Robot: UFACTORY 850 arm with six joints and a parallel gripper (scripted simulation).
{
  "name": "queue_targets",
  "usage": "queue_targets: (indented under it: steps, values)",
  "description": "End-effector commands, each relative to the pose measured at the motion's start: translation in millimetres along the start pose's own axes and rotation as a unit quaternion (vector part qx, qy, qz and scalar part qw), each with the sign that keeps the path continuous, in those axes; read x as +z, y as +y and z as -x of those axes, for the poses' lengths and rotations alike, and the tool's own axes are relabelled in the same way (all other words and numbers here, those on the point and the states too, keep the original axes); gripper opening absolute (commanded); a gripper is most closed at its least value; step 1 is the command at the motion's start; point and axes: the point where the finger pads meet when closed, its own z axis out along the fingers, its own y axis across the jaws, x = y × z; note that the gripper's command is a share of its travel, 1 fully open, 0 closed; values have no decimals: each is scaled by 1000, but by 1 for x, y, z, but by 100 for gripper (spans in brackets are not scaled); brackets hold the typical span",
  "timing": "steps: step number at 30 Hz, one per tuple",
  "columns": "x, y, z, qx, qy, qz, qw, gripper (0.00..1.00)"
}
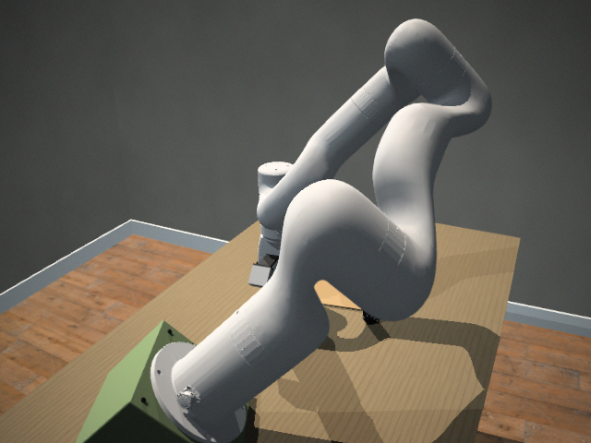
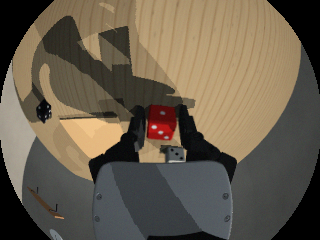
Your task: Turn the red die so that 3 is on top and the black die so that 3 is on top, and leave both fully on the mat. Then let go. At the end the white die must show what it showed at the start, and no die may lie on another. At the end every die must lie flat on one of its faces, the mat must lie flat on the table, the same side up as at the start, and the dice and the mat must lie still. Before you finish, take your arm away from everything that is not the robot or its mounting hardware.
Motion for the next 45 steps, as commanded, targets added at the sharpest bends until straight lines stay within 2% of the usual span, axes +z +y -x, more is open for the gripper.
queue_targets:
  steps: [1, 7, 8, 45]
  values:
    - [0, 0, 1, 0, -1, 0, 1000, 47]
    - [0, 0, 1, 0, -1, 0, 1000, 47]
    - [0, 0, 1, 0, -1, 0, 1000, 27]
    - [-1, 0, 1, 0, -1, 0, 1000, 27]
